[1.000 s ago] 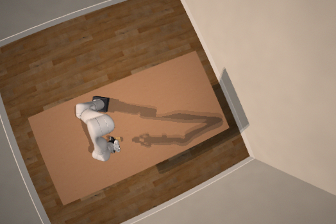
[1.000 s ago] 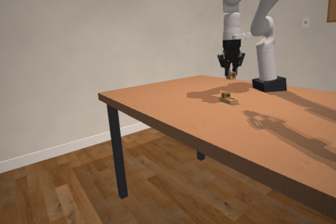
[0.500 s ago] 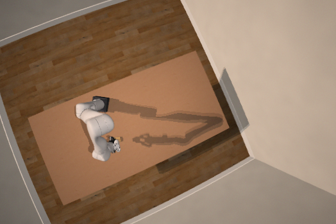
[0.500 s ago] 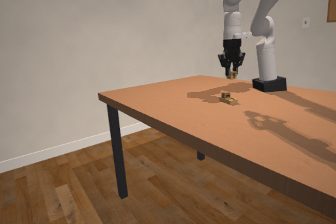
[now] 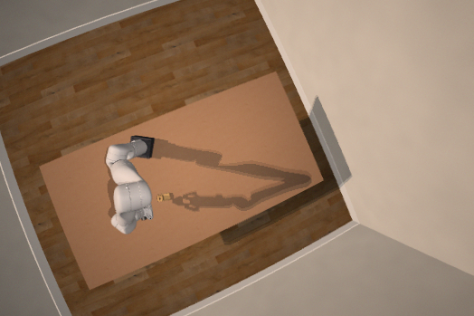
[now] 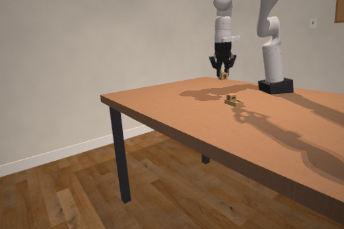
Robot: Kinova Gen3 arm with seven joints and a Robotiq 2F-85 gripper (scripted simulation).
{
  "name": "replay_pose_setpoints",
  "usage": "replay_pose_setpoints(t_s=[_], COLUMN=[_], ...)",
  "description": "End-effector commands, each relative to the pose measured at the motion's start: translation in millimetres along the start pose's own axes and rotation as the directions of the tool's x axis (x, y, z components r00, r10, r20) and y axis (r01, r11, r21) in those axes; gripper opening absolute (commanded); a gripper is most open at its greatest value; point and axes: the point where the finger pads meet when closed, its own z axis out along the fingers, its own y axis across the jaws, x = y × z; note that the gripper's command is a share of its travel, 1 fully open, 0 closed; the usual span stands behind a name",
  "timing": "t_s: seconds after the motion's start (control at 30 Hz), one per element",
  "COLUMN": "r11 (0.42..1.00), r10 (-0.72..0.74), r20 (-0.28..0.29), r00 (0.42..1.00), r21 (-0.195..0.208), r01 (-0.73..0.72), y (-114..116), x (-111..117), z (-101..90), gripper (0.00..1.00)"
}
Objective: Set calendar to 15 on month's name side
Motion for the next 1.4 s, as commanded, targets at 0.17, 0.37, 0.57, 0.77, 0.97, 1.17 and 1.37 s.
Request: replay_pose_setpoints(t_s=[0.17, 0.37, 0.57, 0.77, 0.97, 1.17, 1.37], r11=[0.99, 0.988, 0.988, 0.988, 0.988, 0.988, 0.988], r10=[0.139, 0.156, 0.156, 0.156, 0.156, 0.156, 0.156], r20=[-0.006, -0.005, -0.005, -0.005, -0.005, -0.005, -0.005], r00=[0.99, 0.988, 0.988, 0.988, 0.988, 0.988, 0.988], r21=[0.001, -0.001, -0.001, -0.001, -0.001, -0.001, -0.001], r01=[-0.139, -0.156, -0.156, -0.156, -0.156, -0.156, -0.156], y=[-1, -4, -4, -4, -4, -4, -4], x=[-72, -86, -86, -86, -86, -86, -85], z=[2.1, 2.1, 2.1, 2.1, 3.9, 11.4, 20.4], gripper=[0.28, 0.28, 0.28, 0.28, 0.28, 0.28, 0.28])
